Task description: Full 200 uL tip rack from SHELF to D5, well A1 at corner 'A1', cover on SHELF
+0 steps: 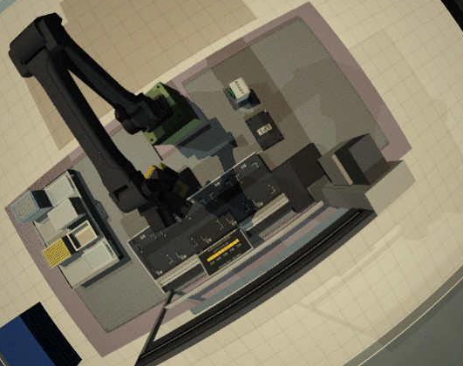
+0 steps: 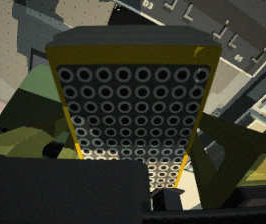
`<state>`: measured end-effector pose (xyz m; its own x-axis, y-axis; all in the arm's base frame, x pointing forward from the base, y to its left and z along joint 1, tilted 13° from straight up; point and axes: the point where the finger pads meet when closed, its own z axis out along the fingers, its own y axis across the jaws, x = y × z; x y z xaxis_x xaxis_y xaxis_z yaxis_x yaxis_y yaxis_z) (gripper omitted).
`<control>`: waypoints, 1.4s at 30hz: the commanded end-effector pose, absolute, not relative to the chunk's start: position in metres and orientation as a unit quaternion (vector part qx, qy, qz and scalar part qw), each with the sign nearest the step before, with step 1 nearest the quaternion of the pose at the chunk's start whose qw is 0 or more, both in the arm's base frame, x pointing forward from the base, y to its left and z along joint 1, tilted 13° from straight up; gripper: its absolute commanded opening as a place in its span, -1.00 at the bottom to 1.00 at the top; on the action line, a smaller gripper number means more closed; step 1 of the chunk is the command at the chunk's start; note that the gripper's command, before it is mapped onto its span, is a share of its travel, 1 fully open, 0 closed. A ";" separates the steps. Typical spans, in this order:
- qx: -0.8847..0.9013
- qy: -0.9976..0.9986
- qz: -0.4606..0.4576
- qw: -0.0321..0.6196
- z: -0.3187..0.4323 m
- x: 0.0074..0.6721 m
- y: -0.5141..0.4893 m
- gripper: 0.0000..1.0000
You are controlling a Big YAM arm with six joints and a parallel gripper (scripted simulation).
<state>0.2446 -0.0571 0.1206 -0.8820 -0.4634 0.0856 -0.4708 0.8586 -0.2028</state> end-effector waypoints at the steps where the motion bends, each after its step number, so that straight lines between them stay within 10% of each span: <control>1: 0.186 -0.975 0.121 -0.022 0.145 0.266 -0.060 -1.00; 42: 0.029 -0.992 0.120 -0.041 0.155 0.271 -0.110 -1.00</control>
<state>0.2430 -0.0933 0.1282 -0.9996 -0.0291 -0.0065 -0.0269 0.9740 -0.2250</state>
